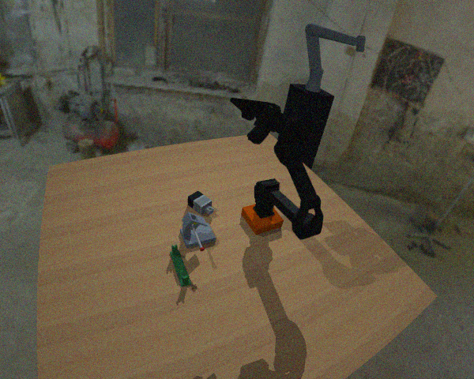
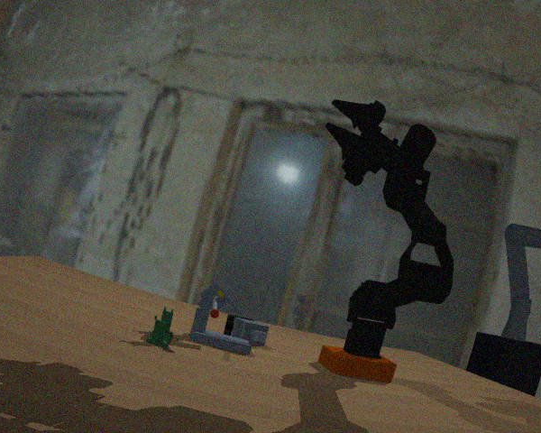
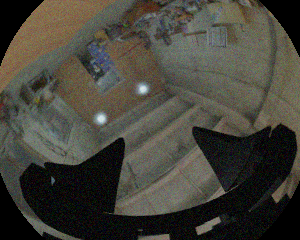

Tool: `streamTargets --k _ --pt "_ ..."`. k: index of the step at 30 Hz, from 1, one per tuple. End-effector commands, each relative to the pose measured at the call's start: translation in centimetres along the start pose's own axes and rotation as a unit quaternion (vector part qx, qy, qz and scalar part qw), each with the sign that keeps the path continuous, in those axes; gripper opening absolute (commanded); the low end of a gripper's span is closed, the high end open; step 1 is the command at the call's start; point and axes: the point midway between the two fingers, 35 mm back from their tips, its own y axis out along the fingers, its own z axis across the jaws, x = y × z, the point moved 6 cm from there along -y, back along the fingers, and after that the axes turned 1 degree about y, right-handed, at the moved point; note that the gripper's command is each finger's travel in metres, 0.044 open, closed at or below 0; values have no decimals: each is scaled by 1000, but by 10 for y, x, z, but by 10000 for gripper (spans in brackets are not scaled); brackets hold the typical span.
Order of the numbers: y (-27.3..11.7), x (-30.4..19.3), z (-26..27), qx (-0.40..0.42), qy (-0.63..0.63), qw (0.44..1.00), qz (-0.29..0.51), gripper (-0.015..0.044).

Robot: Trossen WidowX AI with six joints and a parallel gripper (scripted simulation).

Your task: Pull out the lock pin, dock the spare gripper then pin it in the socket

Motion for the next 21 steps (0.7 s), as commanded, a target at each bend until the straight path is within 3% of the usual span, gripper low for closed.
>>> streamTargets --k 1,4,12,21 --pt "0 0 1 -1 5 1000 -1 374" --pt "7 -4 14 -10 79 997 -13 300" --pt "43 -15 48 15 317 947 -46 300" --pt "95 16 74 102 516 840 -136 300"
